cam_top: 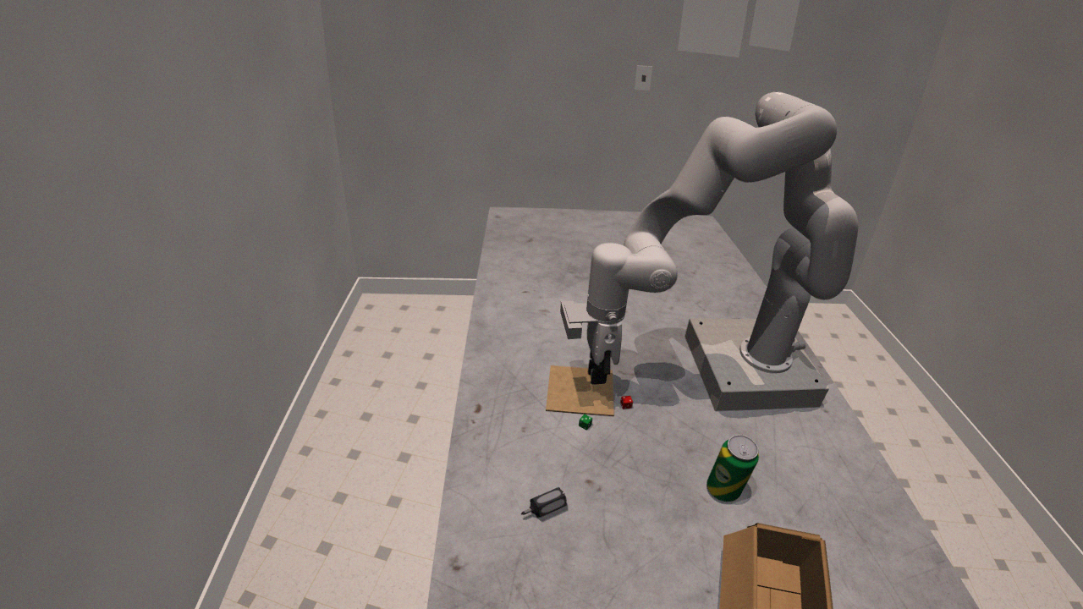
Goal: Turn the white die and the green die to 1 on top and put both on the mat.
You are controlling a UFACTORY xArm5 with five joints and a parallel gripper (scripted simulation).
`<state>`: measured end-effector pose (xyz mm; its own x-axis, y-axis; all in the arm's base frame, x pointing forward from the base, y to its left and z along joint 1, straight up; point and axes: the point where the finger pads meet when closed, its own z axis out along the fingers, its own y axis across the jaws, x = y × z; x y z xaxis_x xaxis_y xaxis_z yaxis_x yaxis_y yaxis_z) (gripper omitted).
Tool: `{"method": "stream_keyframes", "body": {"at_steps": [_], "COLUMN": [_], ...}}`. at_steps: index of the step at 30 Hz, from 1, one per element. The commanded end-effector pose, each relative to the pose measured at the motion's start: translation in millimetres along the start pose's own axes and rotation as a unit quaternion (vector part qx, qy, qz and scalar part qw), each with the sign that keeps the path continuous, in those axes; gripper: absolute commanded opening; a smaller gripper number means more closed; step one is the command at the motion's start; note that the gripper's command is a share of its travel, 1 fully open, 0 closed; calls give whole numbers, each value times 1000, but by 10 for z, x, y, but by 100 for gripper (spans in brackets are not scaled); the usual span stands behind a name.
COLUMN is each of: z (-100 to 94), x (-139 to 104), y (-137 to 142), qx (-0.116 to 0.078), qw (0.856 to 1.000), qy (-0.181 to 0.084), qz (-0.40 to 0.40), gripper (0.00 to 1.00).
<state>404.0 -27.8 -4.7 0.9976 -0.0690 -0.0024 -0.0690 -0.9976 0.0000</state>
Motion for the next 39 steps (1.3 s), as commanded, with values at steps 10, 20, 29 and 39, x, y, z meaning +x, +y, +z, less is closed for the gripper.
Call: {"method": "stream_keyframes", "body": {"at_steps": [10,20,29,39], "z": [215,215,215,215], "x": [33,33,33,33], "y": [0,0,0,0], "qx": [0,0,0,0], "qw": [1000,1000,1000,1000], "qy": [2,2,2,2], "qz": [0,0,0,0], "gripper": [15,15,15,15]}}
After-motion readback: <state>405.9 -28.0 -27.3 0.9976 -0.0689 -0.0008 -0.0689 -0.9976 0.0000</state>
